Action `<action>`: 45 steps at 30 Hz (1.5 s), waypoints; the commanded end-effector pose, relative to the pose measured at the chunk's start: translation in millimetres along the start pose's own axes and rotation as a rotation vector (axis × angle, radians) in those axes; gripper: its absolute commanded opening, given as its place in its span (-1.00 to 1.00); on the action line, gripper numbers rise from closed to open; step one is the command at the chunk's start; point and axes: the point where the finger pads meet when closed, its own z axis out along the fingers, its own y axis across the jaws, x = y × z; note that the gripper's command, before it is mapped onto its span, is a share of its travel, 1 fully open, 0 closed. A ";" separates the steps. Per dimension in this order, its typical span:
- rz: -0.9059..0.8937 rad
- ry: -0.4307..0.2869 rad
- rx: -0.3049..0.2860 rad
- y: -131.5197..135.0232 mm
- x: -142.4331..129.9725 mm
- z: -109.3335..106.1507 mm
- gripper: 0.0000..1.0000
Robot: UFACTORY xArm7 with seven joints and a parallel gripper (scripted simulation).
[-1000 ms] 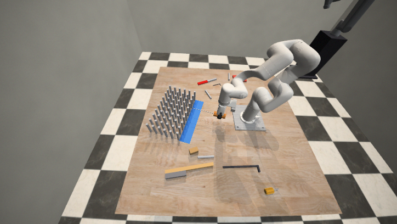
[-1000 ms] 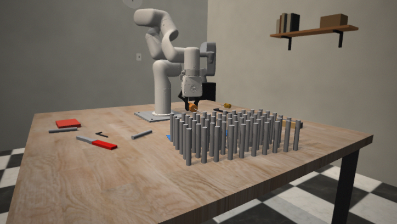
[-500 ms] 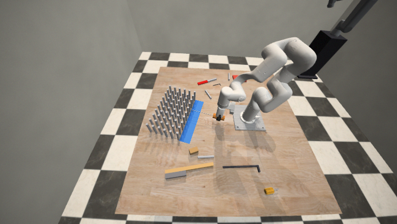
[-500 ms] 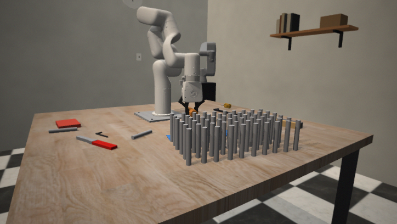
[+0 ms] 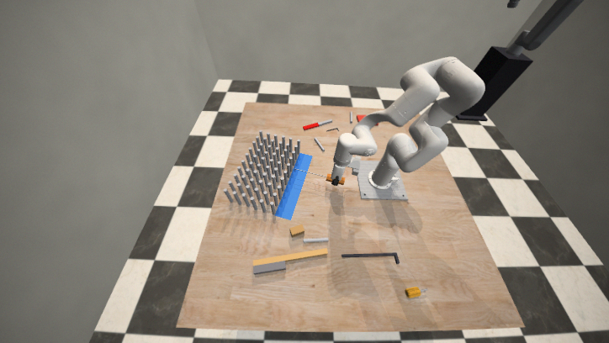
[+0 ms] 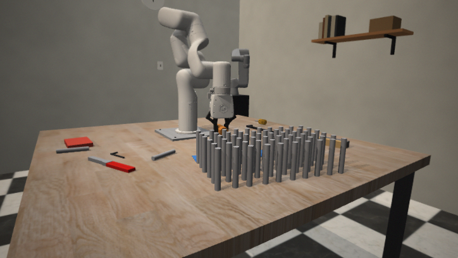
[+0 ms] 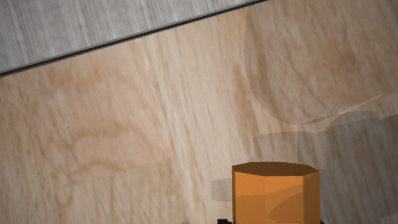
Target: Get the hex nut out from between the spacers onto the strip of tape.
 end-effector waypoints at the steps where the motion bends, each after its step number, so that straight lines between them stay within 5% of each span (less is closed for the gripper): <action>1: 0.000 -0.003 -0.002 0.7 -1.5 -0.6 -1.00; 18: 0.000 -0.003 -0.002 0.6 -1.8 27.2 -1.00; 45: 0.000 -0.003 -0.001 0.6 -4.2 30.4 -1.00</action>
